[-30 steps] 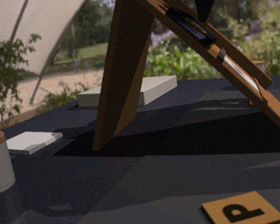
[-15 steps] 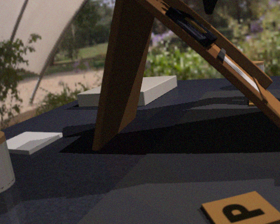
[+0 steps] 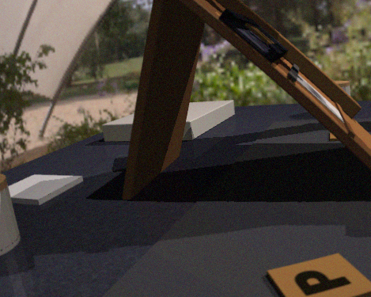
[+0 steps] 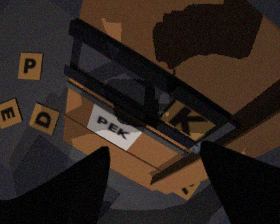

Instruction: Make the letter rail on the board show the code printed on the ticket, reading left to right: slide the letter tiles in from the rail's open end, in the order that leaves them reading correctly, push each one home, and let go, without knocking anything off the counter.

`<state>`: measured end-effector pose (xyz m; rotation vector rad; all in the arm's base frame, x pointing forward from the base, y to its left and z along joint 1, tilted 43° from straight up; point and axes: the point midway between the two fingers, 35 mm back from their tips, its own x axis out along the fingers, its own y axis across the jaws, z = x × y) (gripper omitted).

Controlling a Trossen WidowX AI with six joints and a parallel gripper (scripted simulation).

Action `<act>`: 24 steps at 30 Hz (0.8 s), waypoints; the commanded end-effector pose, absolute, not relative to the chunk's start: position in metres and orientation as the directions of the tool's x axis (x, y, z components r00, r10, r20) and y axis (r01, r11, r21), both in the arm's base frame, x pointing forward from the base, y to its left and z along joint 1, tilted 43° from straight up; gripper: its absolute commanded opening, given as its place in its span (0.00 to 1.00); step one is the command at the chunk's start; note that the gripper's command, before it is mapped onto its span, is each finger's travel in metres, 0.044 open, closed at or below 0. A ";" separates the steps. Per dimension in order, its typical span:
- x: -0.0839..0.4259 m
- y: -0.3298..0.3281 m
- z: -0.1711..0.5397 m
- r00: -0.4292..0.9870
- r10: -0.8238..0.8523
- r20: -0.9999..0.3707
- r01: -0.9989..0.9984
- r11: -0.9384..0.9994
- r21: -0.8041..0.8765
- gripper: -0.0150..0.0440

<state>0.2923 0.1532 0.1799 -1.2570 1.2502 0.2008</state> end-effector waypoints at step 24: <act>0.222 0.189 0.239 0.521 -0.199 -0.830 -0.730 -0.608 -0.313 1.00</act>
